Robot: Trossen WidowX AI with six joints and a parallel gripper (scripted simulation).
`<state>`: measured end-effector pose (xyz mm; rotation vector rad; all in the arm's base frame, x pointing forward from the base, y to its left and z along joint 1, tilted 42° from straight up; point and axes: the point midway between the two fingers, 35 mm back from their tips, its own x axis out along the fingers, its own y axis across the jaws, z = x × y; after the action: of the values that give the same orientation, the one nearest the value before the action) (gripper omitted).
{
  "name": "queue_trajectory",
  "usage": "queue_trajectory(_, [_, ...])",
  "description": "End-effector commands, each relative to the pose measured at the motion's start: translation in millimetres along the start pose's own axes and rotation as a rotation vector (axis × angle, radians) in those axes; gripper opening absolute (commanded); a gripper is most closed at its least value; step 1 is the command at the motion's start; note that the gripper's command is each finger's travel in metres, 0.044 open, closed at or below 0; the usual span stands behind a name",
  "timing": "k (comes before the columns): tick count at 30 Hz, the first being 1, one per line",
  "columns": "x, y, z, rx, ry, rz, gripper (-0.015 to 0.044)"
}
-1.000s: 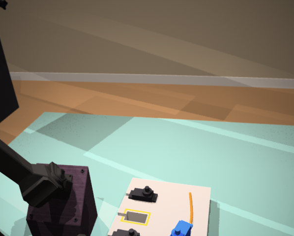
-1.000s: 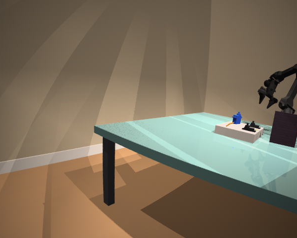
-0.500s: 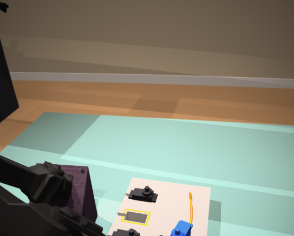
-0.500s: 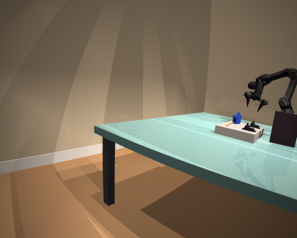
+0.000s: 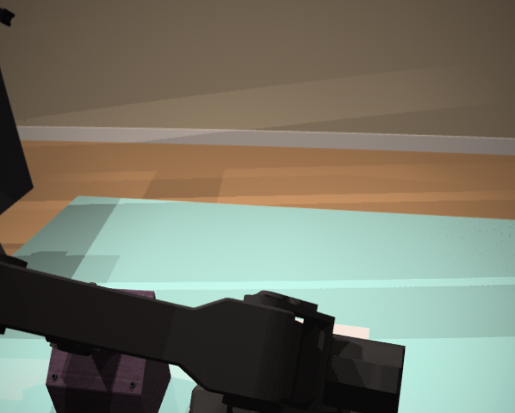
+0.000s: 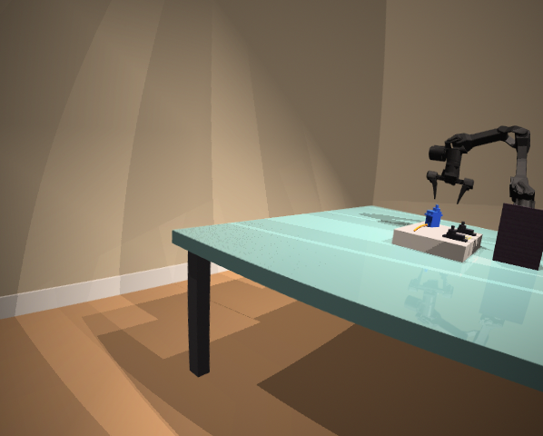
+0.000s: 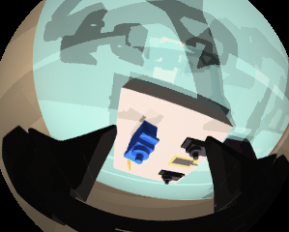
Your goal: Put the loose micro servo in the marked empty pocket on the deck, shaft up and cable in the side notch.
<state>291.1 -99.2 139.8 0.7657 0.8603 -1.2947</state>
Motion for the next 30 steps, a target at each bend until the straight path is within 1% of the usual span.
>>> queue_trajectory(1, [9.8, 15.1, -32.9, 0.143, -0.060, -0.035, 0.0440])
queue_trajectory(7, [17.4, 29.4, -70.0, 0.319, -0.143, -0.035, 0.0440])
queue_trajectory(13, [23.1, 39.3, -103.7, 0.473, -0.223, 0.000, 0.0440])
queue_trajectory(24, [24.7, 39.6, -104.4, 0.478, -0.226, 0.002, 0.0440])
queue_trajectory(30, [47.3, 38.3, -99.2, 0.478, -0.227, 0.002, 0.0440])
